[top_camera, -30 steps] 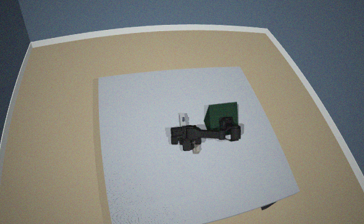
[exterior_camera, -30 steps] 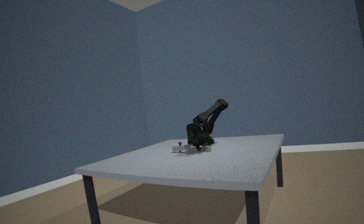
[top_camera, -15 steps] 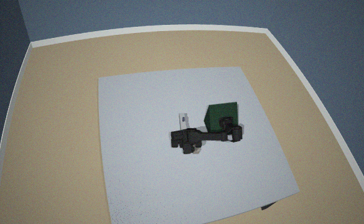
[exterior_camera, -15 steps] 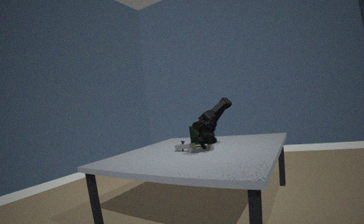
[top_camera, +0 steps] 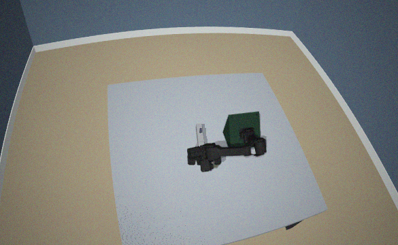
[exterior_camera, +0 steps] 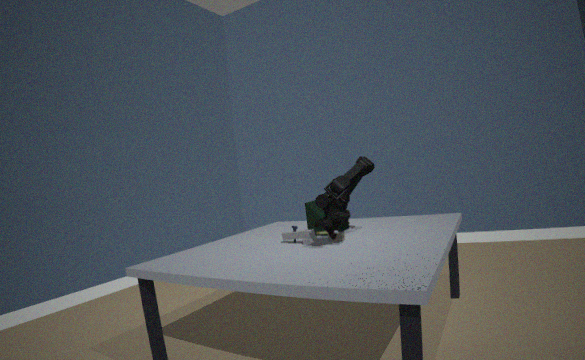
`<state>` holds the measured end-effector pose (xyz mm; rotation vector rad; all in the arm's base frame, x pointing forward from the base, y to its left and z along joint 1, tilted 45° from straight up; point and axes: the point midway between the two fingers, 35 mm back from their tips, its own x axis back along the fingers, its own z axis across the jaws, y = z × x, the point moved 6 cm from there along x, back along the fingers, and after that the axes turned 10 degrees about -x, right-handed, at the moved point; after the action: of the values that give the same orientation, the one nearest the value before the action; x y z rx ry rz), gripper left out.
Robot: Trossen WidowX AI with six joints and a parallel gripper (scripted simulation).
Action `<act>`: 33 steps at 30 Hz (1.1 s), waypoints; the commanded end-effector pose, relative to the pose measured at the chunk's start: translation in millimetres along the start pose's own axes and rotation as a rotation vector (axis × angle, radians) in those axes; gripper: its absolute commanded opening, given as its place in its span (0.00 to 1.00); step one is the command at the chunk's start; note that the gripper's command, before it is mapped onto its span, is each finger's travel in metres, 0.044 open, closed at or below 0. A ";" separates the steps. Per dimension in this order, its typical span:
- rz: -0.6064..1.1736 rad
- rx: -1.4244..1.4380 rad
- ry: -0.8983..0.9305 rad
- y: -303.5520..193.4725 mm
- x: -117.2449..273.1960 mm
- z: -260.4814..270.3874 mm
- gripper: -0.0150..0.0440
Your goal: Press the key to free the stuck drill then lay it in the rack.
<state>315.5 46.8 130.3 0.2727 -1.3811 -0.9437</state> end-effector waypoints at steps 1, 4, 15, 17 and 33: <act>0.000 0.000 -0.003 4.2 1.6 0.5 0.25; 0.000 0.000 -0.003 2.2 4.0 0.6 0.25; 0.000 0.000 -0.003 1.3 11.2 0.7 0.25; 0.000 0.000 -0.003 1.1 12.4 0.7 0.25; 0.001 0.000 -0.003 -0.6 22.7 0.8 0.25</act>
<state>312.5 32.4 144.4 0.2679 -1.3814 -0.9446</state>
